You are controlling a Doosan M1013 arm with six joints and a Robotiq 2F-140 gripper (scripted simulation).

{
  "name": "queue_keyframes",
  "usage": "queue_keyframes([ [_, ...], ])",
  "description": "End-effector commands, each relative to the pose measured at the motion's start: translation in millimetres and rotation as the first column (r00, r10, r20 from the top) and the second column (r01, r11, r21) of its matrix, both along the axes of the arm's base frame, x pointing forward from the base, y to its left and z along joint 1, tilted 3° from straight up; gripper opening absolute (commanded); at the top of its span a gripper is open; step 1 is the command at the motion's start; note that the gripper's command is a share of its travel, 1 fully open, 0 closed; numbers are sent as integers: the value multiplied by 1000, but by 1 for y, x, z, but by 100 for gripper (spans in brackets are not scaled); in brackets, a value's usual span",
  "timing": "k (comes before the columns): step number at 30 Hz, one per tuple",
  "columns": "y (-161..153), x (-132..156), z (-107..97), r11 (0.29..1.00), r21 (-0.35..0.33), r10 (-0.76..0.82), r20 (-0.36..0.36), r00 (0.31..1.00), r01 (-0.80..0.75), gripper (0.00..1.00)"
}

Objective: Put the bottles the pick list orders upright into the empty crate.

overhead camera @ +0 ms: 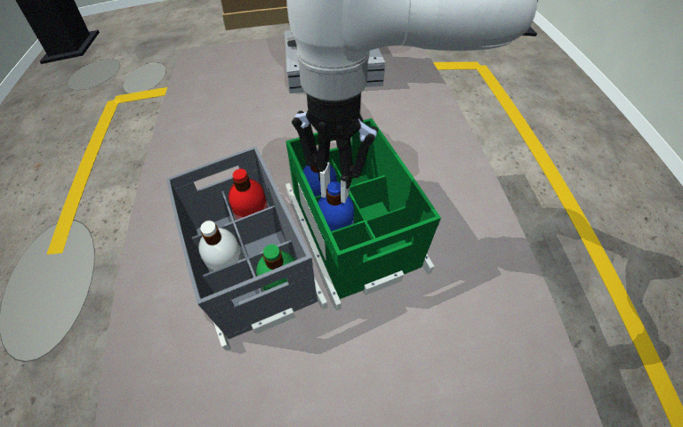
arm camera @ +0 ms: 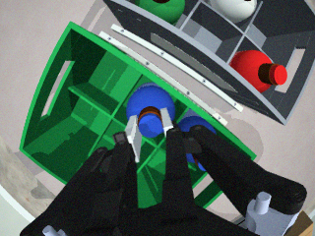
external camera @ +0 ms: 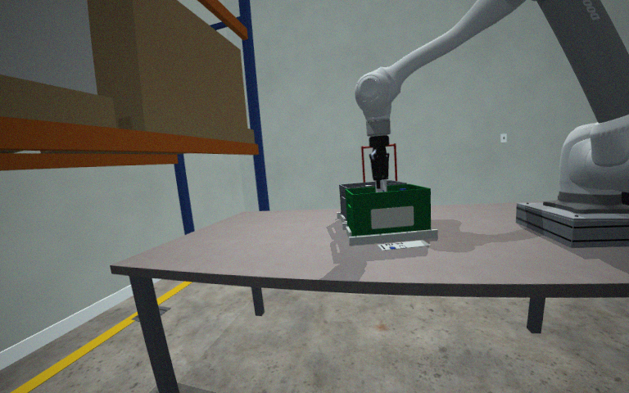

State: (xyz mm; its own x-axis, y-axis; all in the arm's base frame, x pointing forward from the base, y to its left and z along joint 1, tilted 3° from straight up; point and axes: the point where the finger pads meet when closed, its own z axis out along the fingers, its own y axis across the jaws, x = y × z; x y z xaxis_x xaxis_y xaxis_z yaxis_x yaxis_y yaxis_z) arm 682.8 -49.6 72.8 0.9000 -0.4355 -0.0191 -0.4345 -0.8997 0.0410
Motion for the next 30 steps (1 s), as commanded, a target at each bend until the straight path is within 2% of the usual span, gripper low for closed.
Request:
queue_keyframes([
  [1, 0, 0, 0, 1000, 0, 0, 0, 1000, 0, 0],
  [7, 0, 0, 0, 1000, 0, 0, 0, 1000, 0, 0],
  [8, 0, 0, -2, 1000, 0, 0, 0, 1000, 0, 38],
  [30, 0, 0, -2, 1000, 0, 0, 0, 1000, 0, 38],
])
